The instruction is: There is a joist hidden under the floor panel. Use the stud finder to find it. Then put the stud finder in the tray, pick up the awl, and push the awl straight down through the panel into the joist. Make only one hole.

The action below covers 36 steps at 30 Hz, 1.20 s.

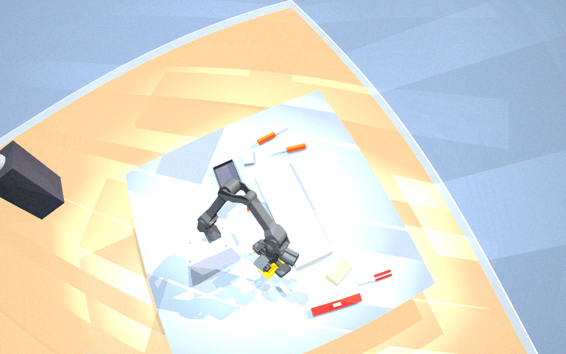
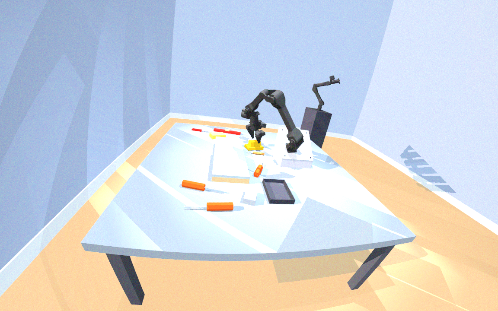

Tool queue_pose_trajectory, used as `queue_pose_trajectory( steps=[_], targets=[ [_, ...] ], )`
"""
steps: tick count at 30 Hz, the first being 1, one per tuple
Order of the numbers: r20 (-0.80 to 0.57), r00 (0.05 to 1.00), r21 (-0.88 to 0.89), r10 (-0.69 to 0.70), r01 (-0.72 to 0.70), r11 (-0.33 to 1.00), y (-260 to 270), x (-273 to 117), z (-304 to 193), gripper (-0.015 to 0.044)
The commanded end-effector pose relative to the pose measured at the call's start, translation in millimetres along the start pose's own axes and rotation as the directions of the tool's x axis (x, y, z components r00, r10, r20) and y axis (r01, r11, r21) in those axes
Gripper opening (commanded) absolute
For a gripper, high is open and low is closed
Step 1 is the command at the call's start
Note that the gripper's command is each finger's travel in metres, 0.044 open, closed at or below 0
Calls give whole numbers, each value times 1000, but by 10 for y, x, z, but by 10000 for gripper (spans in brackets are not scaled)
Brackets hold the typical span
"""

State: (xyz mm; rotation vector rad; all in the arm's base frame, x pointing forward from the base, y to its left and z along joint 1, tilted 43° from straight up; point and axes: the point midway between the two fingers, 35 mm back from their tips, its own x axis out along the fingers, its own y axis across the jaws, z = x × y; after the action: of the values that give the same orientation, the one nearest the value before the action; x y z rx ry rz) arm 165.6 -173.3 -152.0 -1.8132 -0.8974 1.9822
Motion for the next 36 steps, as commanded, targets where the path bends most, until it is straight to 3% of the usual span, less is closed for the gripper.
queue_pose_trajectory(
  steps=[1, 18, 22, 36],
  targets=[
    [-1, 1000, 4, -5, 5, 1000, -10, 80, -19, 440],
    [-2, 1000, 3, -7, 7, 1000, -23, 322, -83, 440],
    [-2, 1000, 3, -7, 7, 1000, -23, 322, -83, 335],
    [-2, 1000, 3, -7, 7, 1000, -23, 322, -83, 242]
  ],
)
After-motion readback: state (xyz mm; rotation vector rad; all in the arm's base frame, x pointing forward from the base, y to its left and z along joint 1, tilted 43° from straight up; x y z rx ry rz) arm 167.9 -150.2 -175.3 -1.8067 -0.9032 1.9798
